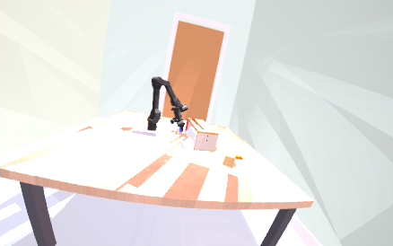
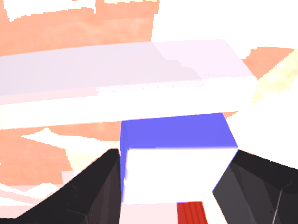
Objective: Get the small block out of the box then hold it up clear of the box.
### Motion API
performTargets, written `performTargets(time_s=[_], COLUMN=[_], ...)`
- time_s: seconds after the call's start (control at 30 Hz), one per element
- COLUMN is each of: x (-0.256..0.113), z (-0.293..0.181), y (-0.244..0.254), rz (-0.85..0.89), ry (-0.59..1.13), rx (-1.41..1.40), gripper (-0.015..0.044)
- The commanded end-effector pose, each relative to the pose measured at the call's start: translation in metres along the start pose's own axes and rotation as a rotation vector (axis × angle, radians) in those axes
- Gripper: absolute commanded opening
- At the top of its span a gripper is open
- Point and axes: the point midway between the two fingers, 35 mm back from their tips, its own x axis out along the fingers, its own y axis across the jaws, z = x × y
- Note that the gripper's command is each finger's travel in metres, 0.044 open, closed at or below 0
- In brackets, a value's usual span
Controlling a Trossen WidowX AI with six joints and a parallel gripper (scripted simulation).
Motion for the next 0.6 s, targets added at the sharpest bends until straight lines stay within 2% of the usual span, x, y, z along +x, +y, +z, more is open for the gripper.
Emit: performTargets(time_s=[0.0,0.1,0.37,0.57], x=[0.001,-0.007,-0.053,-0.06], z=[0.001,-0.004,-0.024,-0.028], y=[0.001,0.0,-0.001,0.0], rz=[0.004,0.003,0.0,-0.008], ry=[0.0,0.0,0.0,0.001], rx=[0.003,0.003,0.0,-0.013], gripper=[0.0081,0.0003,0.0,0.0])
